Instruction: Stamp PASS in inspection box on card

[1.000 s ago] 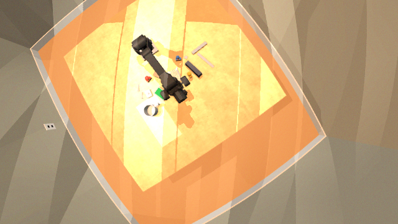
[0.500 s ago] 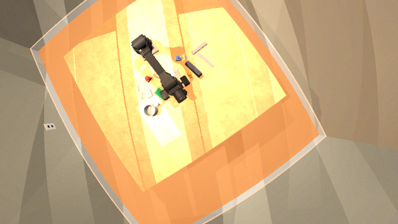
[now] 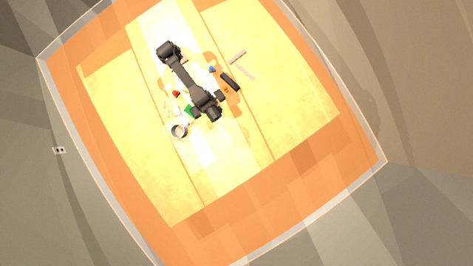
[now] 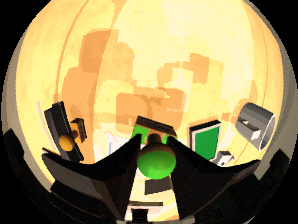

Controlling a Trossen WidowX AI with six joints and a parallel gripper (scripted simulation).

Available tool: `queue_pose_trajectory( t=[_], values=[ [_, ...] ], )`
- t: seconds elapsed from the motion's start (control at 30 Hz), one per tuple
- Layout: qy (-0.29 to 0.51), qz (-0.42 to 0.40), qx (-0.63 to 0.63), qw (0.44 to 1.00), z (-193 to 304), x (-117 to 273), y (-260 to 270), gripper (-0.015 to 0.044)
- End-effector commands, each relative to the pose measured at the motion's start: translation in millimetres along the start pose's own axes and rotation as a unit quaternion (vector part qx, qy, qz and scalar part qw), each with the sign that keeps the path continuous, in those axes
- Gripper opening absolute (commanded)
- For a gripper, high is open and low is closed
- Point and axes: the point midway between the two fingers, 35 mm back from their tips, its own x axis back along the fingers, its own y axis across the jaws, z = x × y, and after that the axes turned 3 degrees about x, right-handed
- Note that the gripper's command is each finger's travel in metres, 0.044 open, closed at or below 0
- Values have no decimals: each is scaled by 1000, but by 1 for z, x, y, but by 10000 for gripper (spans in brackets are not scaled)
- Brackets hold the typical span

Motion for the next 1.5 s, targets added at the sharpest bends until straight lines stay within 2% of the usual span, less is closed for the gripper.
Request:
queue_pose_trajectory(
  t=[0.0, 1.1, 1.47],
  values=[
    [-5, 1, -1, 1000, -1, 6, 0, 0],
    [-5, 1, -1, 1000, 1, 21, -1, 0],
    [-3, 3, -1, 1000, 28, 21, -62, 0]
  ],
)
